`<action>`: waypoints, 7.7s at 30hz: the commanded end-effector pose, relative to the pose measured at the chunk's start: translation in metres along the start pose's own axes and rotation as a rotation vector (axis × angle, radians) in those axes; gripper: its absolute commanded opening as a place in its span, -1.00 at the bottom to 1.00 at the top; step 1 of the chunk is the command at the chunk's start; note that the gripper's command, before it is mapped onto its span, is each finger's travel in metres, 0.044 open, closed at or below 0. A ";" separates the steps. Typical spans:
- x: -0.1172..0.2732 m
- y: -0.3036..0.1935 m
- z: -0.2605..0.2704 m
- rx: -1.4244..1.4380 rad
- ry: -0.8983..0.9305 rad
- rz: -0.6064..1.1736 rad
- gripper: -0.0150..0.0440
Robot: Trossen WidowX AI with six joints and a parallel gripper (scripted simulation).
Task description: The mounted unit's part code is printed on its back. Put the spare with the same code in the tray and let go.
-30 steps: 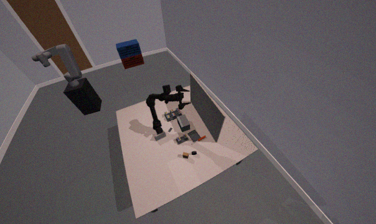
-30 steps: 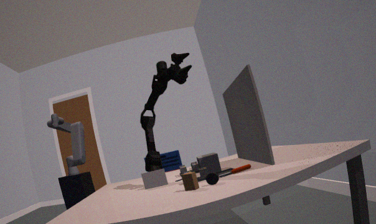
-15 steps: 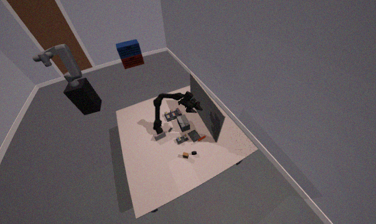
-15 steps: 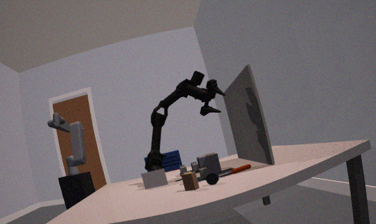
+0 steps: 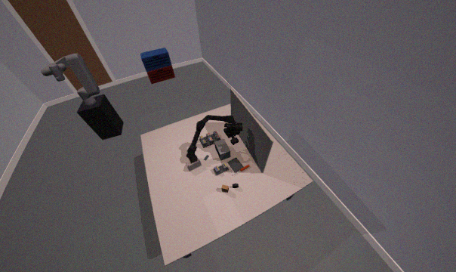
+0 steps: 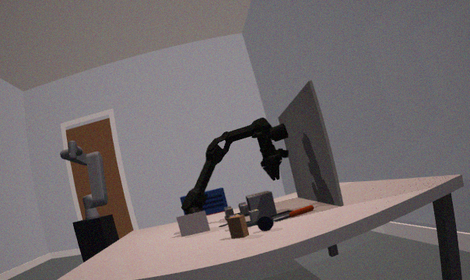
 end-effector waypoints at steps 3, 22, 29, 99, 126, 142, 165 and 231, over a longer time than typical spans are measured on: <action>-0.002 -0.001 0.007 -0.072 0.037 0.035 1.00; 0.003 -0.002 0.042 0.093 0.026 0.029 1.00; 0.010 -0.019 0.131 0.572 0.010 0.014 1.00; -0.084 -0.099 0.269 1.624 0.065 -0.008 0.53; -0.107 -0.102 0.271 1.625 0.073 -0.014 0.04; -0.107 -0.102 0.271 1.625 0.073 -0.014 -0.49; -0.029 -0.099 0.266 1.623 0.067 -0.009 -0.49; 0.014 -0.026 -0.027 1.512 -0.004 0.072 -0.49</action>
Point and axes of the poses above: the point midway between the two fingers, 35 mm back from their tips, its own x axis back along the fingers, its own z axis across the jaws, y = z × x, the point moved 5 cm from there along x, back along the fingers, and after that the axes turned 10 degrees about x, right-handed, at the moved point
